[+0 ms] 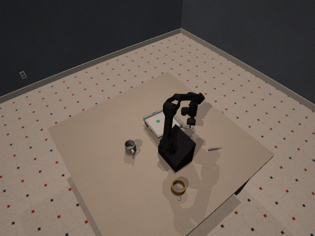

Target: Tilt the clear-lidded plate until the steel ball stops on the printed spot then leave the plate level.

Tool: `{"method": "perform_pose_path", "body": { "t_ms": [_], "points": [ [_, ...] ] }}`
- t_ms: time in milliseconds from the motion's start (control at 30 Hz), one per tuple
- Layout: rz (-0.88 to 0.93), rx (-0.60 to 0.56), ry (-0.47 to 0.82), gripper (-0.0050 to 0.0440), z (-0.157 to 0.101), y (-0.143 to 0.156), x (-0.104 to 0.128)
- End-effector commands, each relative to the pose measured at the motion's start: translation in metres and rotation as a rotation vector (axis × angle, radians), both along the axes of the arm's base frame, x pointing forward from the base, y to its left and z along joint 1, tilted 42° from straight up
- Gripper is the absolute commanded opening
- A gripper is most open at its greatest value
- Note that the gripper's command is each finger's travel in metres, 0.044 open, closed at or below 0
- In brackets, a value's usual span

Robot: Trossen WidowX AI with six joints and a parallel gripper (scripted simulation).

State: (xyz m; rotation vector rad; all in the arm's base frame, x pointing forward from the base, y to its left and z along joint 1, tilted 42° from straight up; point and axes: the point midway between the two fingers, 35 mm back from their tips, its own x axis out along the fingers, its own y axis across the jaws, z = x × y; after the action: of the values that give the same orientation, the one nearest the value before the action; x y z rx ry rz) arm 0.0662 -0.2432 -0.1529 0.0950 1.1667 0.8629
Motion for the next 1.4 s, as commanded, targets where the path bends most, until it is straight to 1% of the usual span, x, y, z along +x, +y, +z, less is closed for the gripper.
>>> {"method": "perform_pose_path", "body": {
  "t_ms": [0,467,500,1000,1133,1367],
  "points": [
    [-0.007,0.023,0.004,0.0300,-0.0044,0.0085,0.0001],
    [-0.007,0.023,0.004,0.0300,-0.0044,0.0085,0.0001],
    [-0.007,0.023,0.004,0.0150,-0.0044,0.0085,0.0001],
    [-0.007,0.023,0.004,0.0150,-0.0044,0.0085,0.0001],
    [-0.010,0.012,0.003,0.0150,0.0007,0.0126,-0.0034],
    [-0.016,-0.002,-0.002,0.0150,0.0023,0.0132,-0.0041]
  ]
}}
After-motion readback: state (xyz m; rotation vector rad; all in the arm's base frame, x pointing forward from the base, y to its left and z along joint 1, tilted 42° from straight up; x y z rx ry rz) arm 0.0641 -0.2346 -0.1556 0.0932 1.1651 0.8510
